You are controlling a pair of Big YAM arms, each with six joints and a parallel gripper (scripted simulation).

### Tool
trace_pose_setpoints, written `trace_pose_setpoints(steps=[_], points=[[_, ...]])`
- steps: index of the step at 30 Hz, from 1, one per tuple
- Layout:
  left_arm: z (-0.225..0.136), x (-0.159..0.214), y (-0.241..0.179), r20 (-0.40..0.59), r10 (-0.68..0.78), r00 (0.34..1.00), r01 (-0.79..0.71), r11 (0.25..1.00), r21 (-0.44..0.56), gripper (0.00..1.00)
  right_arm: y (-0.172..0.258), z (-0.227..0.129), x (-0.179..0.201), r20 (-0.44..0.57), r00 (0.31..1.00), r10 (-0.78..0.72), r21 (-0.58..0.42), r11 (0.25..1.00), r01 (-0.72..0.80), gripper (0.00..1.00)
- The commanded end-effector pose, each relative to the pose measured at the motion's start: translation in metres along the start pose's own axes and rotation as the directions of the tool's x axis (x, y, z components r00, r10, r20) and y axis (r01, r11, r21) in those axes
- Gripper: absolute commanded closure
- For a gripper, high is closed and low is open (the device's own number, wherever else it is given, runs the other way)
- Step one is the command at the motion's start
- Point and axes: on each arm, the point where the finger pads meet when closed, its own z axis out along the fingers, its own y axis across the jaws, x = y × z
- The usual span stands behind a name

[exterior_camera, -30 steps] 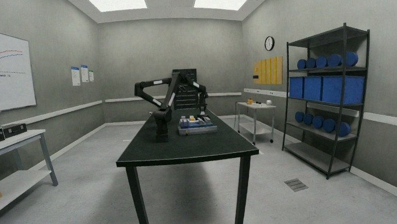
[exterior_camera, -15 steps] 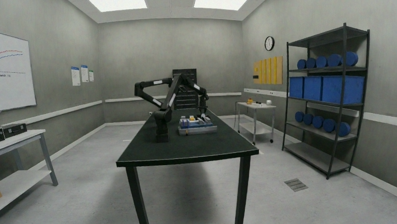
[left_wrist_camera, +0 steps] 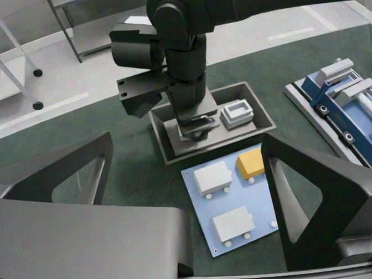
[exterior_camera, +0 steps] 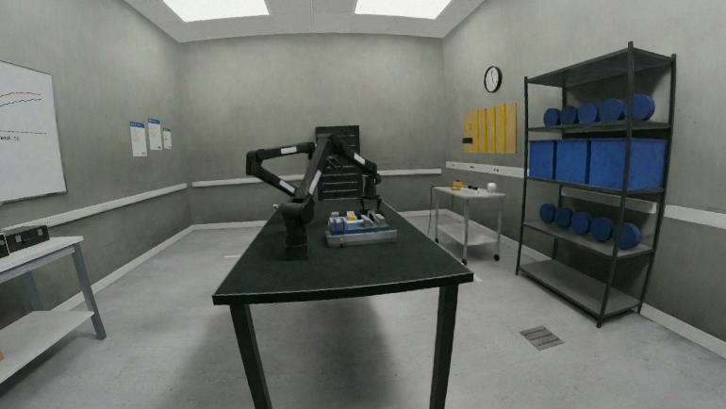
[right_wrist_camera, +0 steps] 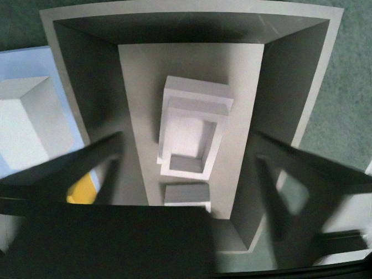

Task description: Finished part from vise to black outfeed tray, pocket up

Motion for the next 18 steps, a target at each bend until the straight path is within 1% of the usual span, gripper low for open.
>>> trace_pose_setpoints(steps=[1, 5, 10, 12, 13, 15, 18], points=[[-0.011, -0.023, 0.011, 0.014, 0.033, 0.999, -0.033, 0.999, -0.028, 0.0, -0.007, -0.064, -0.02, 0.082, 0.997, -0.011, 0.047, 0.999, 0.007, 0.0], [-0.011, -0.023, 0.011, 0.014, 0.033, 0.999, -0.033, 0.999, -0.028, 0.0, -0.007, -0.066, -0.02, 0.072, 0.997, -0.01, 0.041, 0.999, 0.007, 0.0], [-0.011, -0.023, 0.011, 0.014, 0.033, 0.999, -0.033, 0.999, -0.028, 0.0, -0.007, -0.09, -0.02, 0.081, 0.997, -0.011, 0.044, 0.999, 0.008, 0.0], [-0.011, -0.023, 0.011, 0.014, 0.033, 0.999, -0.033, 0.999, -0.028, 0.0, -0.01, -0.087, -0.013, 0.085, 0.996, -0.016, 0.041, 0.999, 0.012, 0.0], [-0.011, -0.023, 0.011, 0.014, 0.033, 0.999, -0.033, 0.999, -0.028, 0.0, -0.012, -0.09, -0.013, 0.103, 0.995, -0.016, 0.048, 0.999, 0.011, 0.0], [-0.011, -0.023, 0.011, 0.014, 0.033, 0.999, -0.033, 0.999, -0.028, 0.0, -0.01, -0.081, -0.007, 0.125, 0.992, -0.018, 0.044, 0.999, 0.012, 0.0], [-0.011, -0.023, 0.011, 0.014, 0.033, 0.999, -0.033, 0.999, -0.028, 0.0, -0.011, -0.081, -0.007, 0.184, 0.983, -0.021, 0.051, 0.999, 0.012, 0.0]])
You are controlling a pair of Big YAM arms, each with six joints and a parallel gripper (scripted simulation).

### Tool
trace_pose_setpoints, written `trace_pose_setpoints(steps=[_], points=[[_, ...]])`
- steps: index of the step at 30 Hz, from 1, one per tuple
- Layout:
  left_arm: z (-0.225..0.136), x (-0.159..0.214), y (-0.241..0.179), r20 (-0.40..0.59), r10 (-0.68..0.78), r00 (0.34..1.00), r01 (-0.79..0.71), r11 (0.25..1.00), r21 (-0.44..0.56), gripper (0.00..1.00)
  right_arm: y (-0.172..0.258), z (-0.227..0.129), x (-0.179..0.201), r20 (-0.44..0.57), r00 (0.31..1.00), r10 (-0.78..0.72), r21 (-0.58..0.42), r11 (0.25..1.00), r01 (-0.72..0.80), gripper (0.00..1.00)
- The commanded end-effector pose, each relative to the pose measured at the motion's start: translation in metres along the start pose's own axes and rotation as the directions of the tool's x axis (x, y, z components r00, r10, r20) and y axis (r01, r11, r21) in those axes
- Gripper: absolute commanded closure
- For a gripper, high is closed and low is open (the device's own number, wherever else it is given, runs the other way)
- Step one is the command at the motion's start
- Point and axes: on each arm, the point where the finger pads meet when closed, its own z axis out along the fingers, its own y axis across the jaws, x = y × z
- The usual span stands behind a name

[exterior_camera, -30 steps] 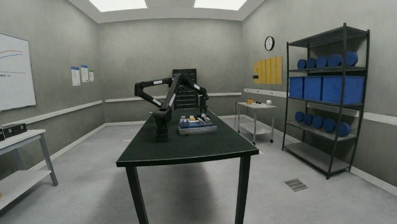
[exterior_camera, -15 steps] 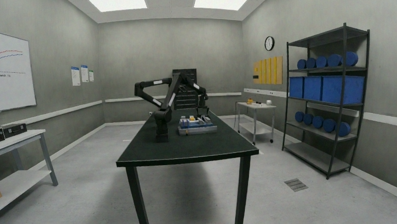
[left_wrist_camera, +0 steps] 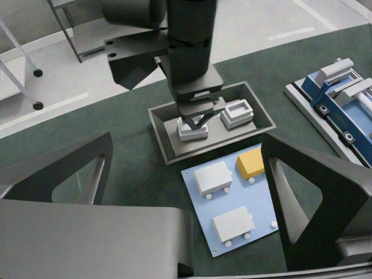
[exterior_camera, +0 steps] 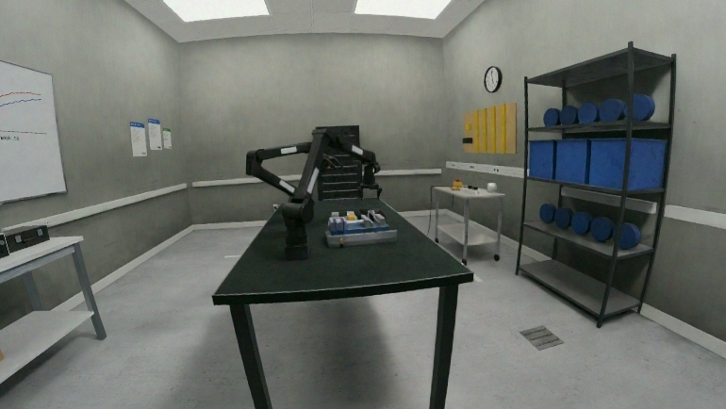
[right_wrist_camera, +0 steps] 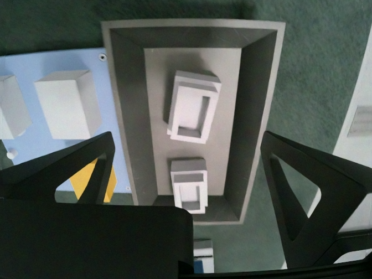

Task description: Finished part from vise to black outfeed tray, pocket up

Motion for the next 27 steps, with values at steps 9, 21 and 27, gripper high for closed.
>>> trace_pose_setpoints(steps=[9, 21, 27], points=[[-0.011, -0.023, 0.011, 0.014, 0.032, 0.999, -0.032, 0.999, -0.028, 0.0, -0.015, -0.016, 0.001, 0.32, 0.947, 0.003, 0.041, 0.999, -0.017, 0.0], [-0.011, -0.023, 0.011, 0.014, 0.032, 0.999, -0.032, 0.999, -0.028, 0.0, -0.007, -0.007, 0.001, 0.522, 0.853, 0.005, 0.017, 1.0, -0.016, 0.0], [-0.011, -0.023, 0.011, 0.014, 0.032, 0.999, -0.032, 0.999, -0.028, 0.0, -0.008, -0.019, -0.005, 0.559, 0.829, -0.02, 0.034, 0.999, 0.002, 0.0]])
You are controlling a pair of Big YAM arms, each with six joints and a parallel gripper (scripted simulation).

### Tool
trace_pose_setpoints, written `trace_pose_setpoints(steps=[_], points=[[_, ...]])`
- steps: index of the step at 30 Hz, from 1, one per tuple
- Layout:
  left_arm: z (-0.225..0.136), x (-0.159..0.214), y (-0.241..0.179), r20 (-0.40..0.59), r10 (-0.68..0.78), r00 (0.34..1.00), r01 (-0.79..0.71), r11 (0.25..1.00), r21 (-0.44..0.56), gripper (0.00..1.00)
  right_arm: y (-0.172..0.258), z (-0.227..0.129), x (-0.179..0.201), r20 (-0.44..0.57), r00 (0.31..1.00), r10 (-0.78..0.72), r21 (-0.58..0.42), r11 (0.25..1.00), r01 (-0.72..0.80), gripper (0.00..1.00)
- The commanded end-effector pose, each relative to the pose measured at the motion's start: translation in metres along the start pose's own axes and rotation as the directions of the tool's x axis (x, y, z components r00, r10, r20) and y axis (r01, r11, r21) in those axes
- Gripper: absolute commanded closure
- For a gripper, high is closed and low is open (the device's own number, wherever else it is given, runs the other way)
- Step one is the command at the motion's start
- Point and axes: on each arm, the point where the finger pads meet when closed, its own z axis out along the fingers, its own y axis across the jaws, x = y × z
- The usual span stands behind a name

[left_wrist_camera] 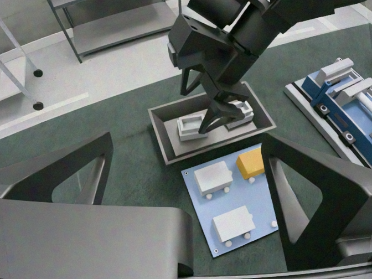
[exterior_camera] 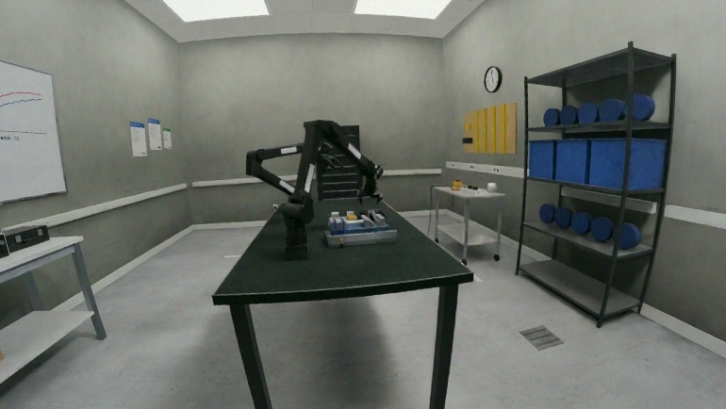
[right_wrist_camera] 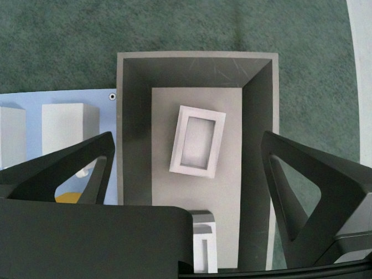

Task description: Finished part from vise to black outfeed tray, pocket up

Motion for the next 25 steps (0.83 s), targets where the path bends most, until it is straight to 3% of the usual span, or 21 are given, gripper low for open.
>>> trace_pose_setpoints(steps=[1, 25], points=[[-0.0108, -0.023, 0.0115, 0.014, 0.031, 0.999, -0.031, 0.999, -0.028, 0.0, -0.0103, -0.0212, -0.0327, 0.074, 0.997, -0.028, 0.042, 0.999, 0.025, 0.0], [-0.0108, -0.023, 0.0115, 0.014, 0.031, 0.999, -0.031, 0.999, -0.028, 0.0, -0.0101, -0.0138, -0.027, 0.063, 0.998, -0.023, 0.035, 0.999, 0.02, 0.0]])
